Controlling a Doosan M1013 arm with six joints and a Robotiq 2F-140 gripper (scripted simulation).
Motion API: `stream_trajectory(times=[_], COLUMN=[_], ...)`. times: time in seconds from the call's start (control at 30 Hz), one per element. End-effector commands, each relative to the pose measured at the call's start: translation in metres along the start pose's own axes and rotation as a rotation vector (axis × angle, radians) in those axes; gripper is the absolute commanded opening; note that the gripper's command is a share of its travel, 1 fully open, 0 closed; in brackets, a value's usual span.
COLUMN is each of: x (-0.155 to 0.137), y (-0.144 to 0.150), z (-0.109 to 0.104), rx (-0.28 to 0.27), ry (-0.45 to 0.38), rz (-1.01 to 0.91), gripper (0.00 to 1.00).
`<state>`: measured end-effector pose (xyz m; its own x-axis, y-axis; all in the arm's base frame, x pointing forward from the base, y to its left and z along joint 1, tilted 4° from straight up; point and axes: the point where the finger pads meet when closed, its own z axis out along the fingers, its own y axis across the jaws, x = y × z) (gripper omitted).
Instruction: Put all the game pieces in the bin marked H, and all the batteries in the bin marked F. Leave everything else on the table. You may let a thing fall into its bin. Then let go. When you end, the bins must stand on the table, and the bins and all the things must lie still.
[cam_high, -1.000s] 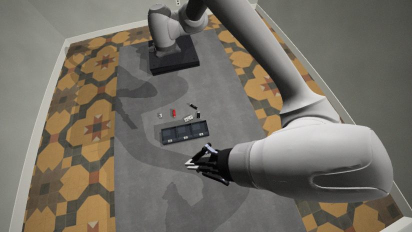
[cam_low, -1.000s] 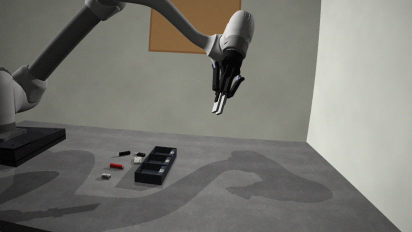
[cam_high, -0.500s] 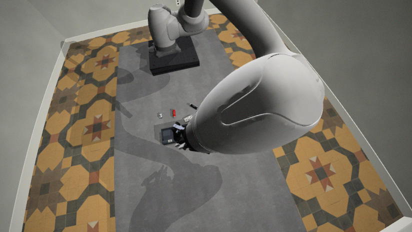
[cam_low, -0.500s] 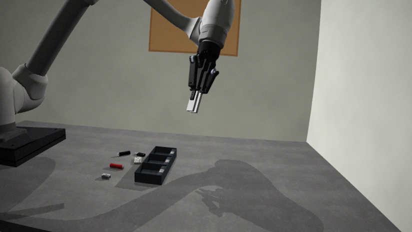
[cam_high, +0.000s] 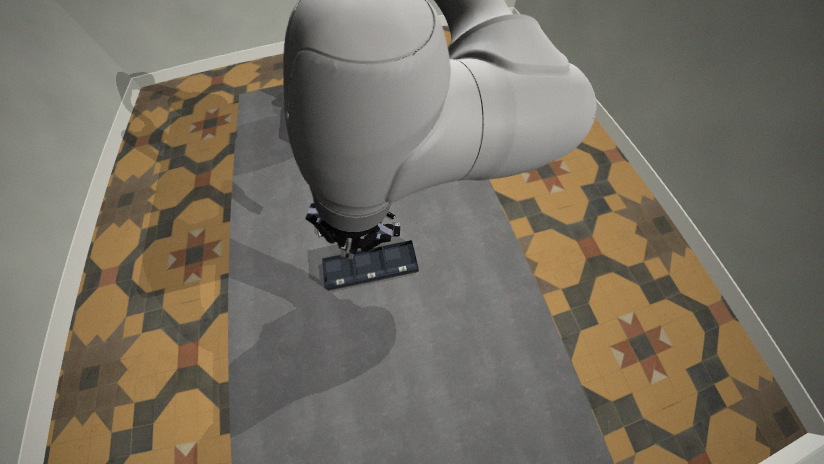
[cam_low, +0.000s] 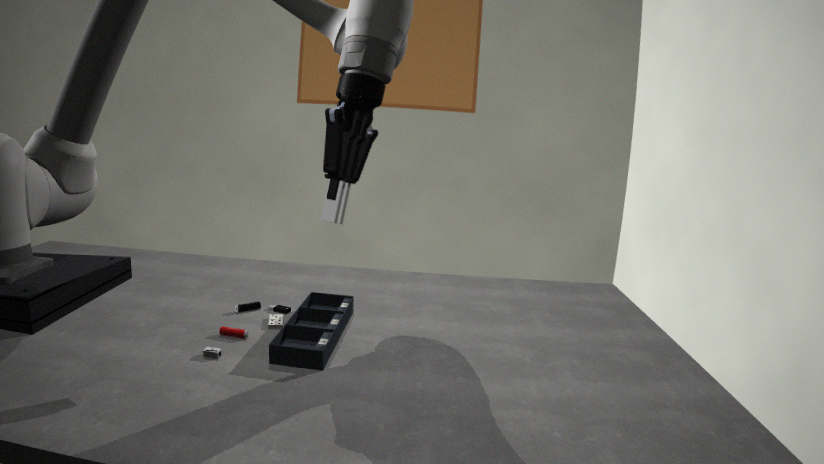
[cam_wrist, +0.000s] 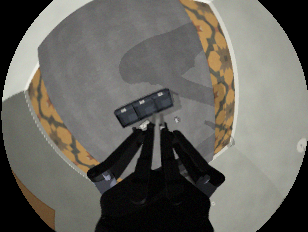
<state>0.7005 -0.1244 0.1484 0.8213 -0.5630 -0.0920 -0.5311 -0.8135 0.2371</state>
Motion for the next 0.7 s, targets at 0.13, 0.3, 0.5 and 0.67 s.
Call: stream_trajectory(times=[0.13, 0.3, 0.5, 0.67], x=[-0.042, -0.061, -0.095, -0.128], y=[0.02, 0.028, 0.041, 0.052], z=[0.009, 0.013, 0.022, 0.032], rx=[0.097, 0.133, 0.2, 0.26], ry=[0.005, 0.013, 0.041, 0.082], rz=[-0.159, -0.218, -0.331, -0.438], gripper=[0.05, 0.05, 0.05, 0.05])
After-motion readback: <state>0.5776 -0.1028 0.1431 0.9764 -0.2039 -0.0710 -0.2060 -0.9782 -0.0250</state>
